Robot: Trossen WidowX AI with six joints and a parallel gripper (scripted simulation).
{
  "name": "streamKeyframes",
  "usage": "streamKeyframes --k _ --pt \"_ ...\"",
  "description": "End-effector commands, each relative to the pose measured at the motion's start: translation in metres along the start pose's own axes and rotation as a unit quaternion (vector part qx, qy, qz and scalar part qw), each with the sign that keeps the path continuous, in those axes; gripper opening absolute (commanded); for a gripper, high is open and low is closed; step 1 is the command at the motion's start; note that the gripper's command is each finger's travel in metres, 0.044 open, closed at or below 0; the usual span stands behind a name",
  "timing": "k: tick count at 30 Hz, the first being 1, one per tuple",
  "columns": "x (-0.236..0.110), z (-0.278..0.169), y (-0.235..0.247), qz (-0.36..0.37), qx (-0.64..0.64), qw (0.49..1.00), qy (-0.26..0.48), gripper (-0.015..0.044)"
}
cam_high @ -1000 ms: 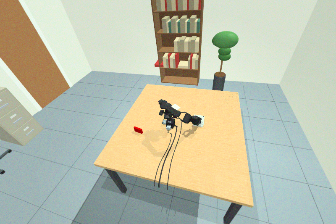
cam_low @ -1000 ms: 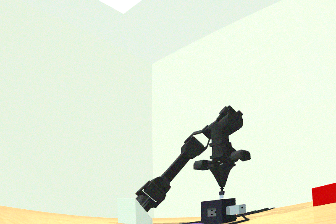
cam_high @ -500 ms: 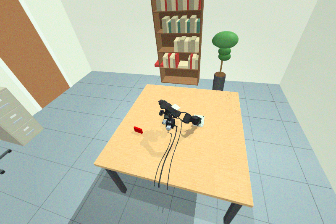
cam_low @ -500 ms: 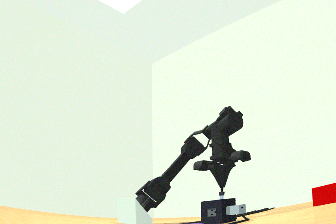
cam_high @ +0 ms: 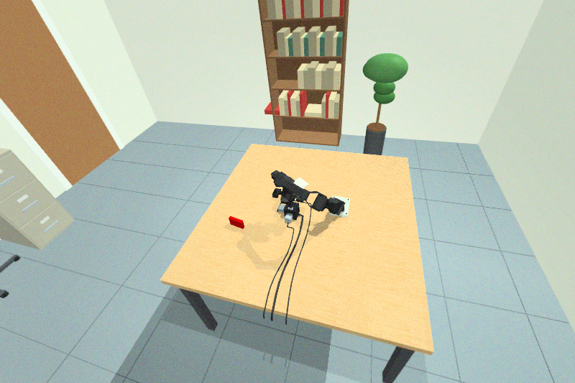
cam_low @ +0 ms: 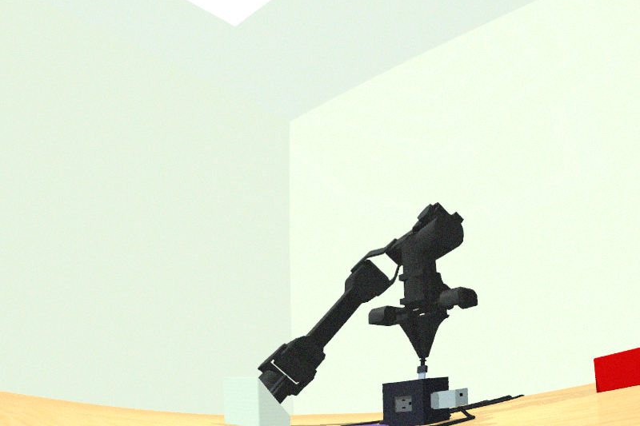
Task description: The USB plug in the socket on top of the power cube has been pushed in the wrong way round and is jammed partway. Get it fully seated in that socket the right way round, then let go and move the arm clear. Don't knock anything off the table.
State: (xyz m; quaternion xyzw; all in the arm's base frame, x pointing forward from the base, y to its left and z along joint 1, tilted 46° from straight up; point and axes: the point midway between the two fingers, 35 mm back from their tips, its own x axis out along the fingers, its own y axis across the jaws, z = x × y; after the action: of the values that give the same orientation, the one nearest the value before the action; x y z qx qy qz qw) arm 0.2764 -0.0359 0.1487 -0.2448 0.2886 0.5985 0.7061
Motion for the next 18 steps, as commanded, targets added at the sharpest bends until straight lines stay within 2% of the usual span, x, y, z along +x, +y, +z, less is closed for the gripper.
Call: streamKeyframes --k 1,18 --pt "0.0007 0.0005 -0.0006 -0.002 0.002 1.0 -0.002 0.0" --pt "0.0027 0.0005 -0.0006 -0.002 0.002 1.0 -0.002 0.0"
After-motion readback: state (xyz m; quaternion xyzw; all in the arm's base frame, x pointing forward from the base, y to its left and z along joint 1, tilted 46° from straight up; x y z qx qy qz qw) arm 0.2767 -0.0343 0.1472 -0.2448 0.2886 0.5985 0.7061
